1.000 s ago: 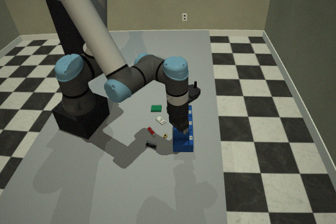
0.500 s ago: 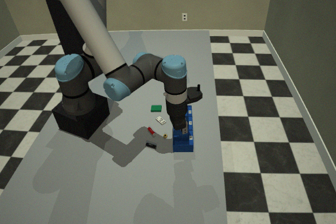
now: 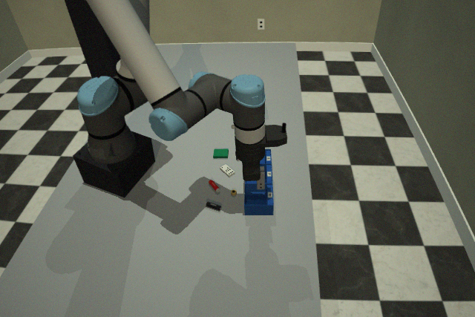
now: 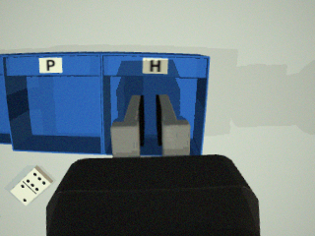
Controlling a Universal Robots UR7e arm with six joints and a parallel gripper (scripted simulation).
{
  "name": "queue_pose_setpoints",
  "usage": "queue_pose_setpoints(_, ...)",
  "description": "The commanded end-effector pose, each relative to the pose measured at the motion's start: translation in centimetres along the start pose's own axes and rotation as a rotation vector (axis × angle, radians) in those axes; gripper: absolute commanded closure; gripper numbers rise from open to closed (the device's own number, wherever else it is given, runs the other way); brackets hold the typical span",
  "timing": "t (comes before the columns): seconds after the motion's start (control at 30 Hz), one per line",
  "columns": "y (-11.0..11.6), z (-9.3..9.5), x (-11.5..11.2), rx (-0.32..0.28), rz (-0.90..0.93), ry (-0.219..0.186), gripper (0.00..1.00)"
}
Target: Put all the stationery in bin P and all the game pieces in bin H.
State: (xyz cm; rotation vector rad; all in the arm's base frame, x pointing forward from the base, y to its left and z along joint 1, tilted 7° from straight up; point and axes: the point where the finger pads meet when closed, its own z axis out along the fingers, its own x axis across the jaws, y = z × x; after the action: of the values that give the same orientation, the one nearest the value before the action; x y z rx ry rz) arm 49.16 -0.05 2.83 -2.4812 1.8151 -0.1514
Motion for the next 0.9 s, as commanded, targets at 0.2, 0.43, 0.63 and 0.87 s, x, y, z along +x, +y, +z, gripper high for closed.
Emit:
queue_pose_setpoints(0.2,0.2,2.3,-0.1,-0.006,0.021,0.002,0.69)
queue_pose_setpoints(0.43,0.2,4.1,-0.1,-0.006,0.020,0.002,0.69)
queue_pose_setpoints(0.63,0.1,5.2,-0.1,-0.005,0.020,0.003,0.69)
queue_pose_setpoints(0.87,0.0,6.0,0.0,-0.004,0.020,0.004,0.69)
